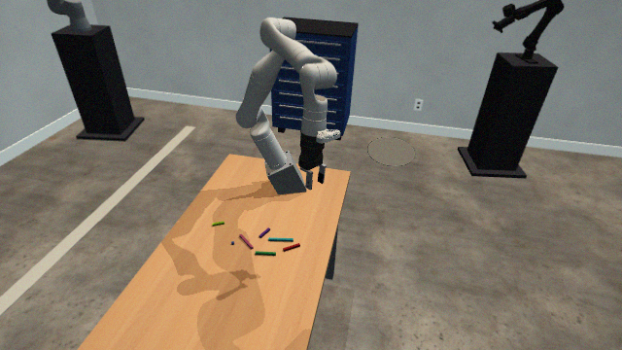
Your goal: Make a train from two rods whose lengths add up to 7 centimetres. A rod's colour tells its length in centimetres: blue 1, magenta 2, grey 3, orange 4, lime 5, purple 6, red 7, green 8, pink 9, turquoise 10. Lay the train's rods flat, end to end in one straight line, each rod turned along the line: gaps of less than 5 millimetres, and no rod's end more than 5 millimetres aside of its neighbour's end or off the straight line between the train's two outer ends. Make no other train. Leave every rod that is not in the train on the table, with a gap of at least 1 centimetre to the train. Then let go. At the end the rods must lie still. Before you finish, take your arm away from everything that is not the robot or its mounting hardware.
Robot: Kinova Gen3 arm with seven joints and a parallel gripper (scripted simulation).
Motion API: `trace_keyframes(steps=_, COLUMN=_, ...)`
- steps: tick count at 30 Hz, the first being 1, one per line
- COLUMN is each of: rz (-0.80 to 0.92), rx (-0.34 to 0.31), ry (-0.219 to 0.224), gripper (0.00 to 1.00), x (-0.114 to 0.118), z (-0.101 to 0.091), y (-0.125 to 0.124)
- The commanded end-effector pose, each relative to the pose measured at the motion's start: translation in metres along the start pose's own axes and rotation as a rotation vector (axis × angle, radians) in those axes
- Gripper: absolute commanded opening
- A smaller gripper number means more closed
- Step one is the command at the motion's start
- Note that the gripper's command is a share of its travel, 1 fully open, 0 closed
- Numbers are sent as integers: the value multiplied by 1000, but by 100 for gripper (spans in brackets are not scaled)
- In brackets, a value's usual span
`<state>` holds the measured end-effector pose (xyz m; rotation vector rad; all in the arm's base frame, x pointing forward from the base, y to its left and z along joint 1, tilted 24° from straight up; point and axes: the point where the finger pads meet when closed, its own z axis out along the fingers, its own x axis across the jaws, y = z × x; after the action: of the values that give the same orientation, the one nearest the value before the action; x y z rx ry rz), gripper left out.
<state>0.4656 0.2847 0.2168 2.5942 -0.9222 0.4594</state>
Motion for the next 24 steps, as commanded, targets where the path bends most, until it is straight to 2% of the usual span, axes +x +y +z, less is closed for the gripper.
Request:
trace_keyframes(steps=1, rz=0, rx=2, ry=0, gripper=100, x=0, z=-1, y=0)
trace_keyframes(steps=24, rz=3, rx=2, ry=-2, gripper=100, x=3, z=4, y=1)
